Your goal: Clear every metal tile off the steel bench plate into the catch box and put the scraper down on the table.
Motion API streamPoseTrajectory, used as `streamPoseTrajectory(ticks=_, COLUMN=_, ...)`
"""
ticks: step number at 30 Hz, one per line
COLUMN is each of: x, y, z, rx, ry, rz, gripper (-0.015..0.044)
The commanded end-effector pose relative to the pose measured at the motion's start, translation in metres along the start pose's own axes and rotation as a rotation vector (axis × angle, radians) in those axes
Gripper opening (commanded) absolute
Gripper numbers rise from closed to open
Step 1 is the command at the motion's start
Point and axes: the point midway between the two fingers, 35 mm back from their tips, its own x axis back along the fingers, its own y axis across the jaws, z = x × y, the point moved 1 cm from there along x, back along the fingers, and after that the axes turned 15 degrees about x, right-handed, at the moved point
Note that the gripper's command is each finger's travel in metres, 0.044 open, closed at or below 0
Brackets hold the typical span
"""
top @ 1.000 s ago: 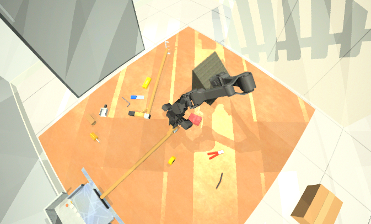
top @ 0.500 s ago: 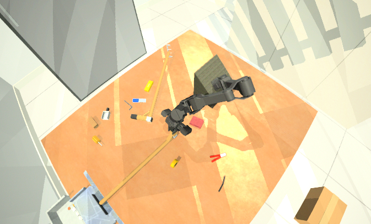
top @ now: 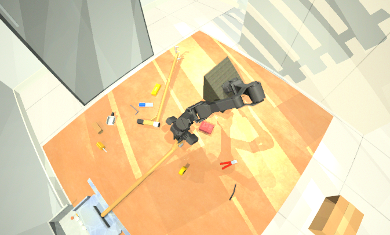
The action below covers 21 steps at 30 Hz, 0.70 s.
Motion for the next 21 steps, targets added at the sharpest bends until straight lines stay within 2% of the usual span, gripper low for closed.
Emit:
streamPoseTrajectory(ticks=1, x=-0.003, y=-0.003, z=-0.007, rx=-0.003, ry=-0.008, rz=0.005, gripper=0.0)
streamPoseTrajectory(ticks=21, x=-0.022, y=-0.01, z=-0.034, rx=-0.002, ry=-0.009, rz=0.005, gripper=0.0)
